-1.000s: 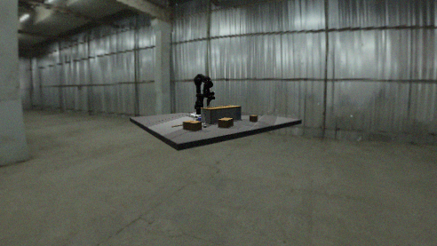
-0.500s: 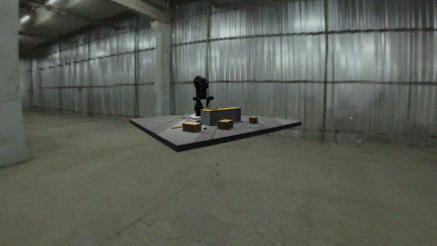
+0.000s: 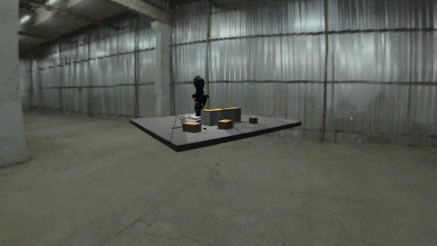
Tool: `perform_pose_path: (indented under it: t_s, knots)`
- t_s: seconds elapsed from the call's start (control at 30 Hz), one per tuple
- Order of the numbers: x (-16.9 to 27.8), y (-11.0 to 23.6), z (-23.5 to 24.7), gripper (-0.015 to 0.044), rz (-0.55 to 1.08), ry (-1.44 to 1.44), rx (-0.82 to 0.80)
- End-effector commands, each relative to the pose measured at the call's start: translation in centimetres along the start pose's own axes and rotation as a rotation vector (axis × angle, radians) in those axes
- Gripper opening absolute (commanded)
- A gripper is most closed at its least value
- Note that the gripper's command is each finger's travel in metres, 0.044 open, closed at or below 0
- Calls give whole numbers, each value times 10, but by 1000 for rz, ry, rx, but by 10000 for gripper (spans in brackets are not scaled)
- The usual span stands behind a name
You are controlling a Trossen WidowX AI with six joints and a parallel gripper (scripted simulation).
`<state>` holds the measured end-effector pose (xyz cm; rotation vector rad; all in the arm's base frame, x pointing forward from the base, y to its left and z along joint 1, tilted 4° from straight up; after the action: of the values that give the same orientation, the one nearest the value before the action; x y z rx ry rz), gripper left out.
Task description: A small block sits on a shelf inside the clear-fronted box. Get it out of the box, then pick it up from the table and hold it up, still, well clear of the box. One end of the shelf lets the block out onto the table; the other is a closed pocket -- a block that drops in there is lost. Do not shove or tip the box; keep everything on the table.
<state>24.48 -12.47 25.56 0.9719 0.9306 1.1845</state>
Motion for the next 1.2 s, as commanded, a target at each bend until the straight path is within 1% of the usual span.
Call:
perform_pose_path:
  t_s: [0.0, 0.33, 1.03, 1.1, 1.17]
  knots:
    - [-15, 11, -15, 285, 118, -940, -84]
    - [-21, 14, -21, 285, 189, -1451, -74]
    - [-21, 14, -21, 285, 190, -1461, -73]
    - [-22, 5, -22, 285, 190, -1461, -73]
    - [-24, -20, -26, 285, 190, -1461, -74]
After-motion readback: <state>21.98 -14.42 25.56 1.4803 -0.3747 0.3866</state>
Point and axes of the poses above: the point midway between the two fingers, 35 mm back from their tips, its own y axis back along the fingers, its own z axis across the jaws, x = y × z, the point moved 8 cm from there along y, back along the fingers, and after that the axes turned 3 degrees about -y, right-handed, at the moved point
